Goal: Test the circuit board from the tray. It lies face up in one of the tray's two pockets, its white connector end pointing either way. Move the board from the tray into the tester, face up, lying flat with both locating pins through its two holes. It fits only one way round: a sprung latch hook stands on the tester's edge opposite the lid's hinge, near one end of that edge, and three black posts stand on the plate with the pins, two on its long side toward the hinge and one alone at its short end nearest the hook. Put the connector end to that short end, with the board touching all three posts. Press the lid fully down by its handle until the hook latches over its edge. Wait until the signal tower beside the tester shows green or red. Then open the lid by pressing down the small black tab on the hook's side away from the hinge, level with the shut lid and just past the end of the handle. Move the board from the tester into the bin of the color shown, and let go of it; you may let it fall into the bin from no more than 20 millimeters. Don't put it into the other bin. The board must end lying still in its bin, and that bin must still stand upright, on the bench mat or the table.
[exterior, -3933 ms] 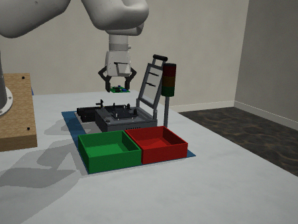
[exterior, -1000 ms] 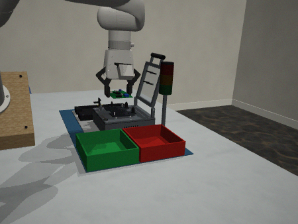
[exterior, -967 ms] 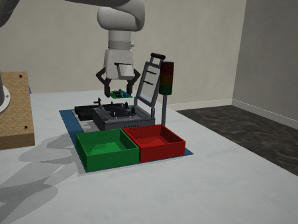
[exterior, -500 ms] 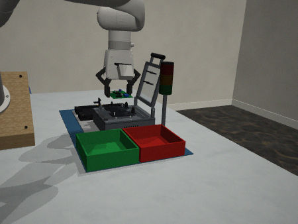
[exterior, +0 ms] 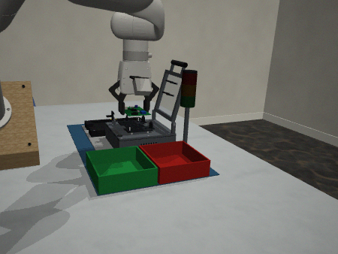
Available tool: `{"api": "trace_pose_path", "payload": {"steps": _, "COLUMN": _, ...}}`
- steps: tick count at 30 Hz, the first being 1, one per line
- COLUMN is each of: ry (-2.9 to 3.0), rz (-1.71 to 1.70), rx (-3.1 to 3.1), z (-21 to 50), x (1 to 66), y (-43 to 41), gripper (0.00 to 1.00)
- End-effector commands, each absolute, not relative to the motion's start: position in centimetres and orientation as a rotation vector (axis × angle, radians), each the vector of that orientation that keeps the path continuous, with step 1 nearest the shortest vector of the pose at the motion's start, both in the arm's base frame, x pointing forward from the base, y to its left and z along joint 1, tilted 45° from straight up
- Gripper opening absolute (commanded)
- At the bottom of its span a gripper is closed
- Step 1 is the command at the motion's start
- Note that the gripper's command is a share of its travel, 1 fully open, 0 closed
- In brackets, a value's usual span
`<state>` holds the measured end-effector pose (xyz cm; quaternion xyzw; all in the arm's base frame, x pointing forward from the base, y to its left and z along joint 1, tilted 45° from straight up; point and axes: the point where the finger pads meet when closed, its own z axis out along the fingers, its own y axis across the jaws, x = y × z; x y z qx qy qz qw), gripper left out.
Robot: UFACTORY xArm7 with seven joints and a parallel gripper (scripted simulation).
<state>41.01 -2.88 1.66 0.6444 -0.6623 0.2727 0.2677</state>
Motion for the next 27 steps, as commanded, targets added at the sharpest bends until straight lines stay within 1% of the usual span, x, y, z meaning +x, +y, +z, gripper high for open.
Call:
{"api": "trace_pose_path", "payload": {"steps": 1, "ry": -1.788, "rz": 0.739, "rx": 1.743, "z": 1.4, "x": 41.1, "y": -3.0, "gripper": 0.79}}
{"api": "trace_pose_path", "payload": {"steps": 27, "ry": -1.788, "rz": 0.739, "rx": 1.743, "z": -0.6, "x": 41.2, "y": -5.0, "gripper": 0.79}}
